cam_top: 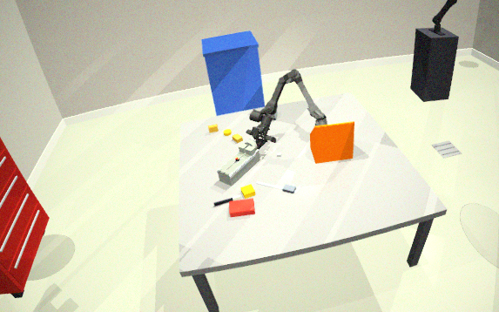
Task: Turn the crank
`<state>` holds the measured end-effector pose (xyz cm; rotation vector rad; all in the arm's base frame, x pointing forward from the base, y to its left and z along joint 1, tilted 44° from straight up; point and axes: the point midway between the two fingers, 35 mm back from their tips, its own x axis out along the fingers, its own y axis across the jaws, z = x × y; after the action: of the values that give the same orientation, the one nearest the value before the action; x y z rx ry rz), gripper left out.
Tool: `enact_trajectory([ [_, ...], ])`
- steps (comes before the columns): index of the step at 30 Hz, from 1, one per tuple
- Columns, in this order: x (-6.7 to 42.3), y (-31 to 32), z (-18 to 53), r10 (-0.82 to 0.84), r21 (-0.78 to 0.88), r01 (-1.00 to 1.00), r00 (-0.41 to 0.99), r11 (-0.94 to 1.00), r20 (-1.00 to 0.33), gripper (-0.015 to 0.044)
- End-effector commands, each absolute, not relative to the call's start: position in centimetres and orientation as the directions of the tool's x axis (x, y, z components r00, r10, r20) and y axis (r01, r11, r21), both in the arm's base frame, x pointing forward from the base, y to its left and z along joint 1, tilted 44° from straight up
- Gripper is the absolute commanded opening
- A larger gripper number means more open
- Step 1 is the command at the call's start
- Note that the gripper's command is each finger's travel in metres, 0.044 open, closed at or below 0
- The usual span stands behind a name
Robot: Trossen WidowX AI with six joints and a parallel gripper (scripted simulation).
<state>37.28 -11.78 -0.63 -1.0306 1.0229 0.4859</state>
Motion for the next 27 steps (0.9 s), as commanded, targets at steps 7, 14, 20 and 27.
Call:
enact_trajectory([
  [7,37.23,-11.74,-0.67,-0.117,-0.467,-0.747,0.473,0.474,-0.874,0.0],
  [14,36.87,-11.54,-0.94,-0.117,-0.467,-0.747,0.472,0.474,-0.874,0.0],
  [20,36.45,-11.31,-1.25,-0.117,-0.466,-0.747,0.472,0.474,-0.874,0.0],
  [27,36.41,-11.29,-1.26,-0.117,-0.466,-0.747,0.472,0.474,-0.874,0.0],
])
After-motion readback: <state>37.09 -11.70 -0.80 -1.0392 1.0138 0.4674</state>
